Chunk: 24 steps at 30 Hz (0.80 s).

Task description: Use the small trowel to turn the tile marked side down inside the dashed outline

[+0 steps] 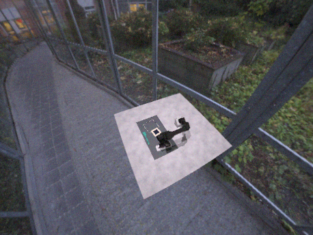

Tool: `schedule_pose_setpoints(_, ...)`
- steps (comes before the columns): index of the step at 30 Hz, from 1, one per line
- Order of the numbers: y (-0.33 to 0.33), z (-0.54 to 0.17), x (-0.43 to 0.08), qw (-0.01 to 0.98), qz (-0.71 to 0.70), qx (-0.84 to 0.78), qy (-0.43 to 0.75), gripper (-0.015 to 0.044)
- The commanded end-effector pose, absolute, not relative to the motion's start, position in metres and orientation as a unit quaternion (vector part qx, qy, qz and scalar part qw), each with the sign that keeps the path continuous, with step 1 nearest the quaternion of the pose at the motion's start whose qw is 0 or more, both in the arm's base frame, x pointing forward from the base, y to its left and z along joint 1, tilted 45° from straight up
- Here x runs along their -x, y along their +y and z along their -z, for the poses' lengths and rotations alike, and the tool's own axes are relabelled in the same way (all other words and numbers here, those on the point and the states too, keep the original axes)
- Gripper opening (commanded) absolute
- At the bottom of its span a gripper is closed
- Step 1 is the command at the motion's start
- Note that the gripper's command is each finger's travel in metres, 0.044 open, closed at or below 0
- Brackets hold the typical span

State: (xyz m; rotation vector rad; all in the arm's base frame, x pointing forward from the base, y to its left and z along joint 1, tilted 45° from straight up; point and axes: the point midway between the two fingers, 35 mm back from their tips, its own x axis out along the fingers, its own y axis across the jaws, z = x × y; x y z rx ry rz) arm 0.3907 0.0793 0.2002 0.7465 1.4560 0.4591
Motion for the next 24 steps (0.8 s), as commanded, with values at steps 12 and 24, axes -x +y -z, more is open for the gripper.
schedule_pose_setpoints(12,0.089,-0.19,-0.394,0.653,-0.199,-0.34,0.646,0.027)
schedule_pose_setpoints(24,0.102,-0.177,-0.396,0.653,-0.2,-0.34,0.646,0.027)
